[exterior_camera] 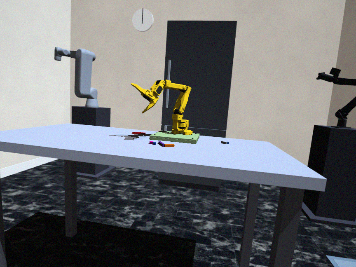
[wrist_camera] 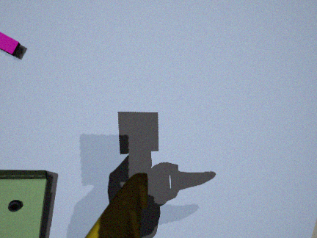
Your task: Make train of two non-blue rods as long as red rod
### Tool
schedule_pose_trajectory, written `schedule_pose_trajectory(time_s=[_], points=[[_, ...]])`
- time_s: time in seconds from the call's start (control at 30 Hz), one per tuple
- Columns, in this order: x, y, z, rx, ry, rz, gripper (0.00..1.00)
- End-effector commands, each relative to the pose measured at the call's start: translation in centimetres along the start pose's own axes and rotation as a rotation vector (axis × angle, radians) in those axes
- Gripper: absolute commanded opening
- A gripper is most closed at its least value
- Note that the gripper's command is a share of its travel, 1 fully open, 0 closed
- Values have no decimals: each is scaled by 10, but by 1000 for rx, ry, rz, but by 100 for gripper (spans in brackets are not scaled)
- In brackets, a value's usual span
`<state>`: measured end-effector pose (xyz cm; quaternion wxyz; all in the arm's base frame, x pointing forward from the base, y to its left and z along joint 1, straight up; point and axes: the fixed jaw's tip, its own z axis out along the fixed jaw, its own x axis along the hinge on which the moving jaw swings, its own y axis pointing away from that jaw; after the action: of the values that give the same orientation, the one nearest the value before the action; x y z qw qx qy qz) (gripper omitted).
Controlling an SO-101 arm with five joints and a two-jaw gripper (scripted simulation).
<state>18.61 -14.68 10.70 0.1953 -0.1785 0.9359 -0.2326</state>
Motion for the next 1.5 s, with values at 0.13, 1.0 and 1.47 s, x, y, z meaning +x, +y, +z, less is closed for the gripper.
schedule_pose_trajectory(time_s=[0.13, 1.0, 1.47], points=[[1, 12, -3, -38, 4, -75, 100], [3, 24, -5, -88, 11, -185, 100], [3, 30, -7, -112, 12, -238, 100]])
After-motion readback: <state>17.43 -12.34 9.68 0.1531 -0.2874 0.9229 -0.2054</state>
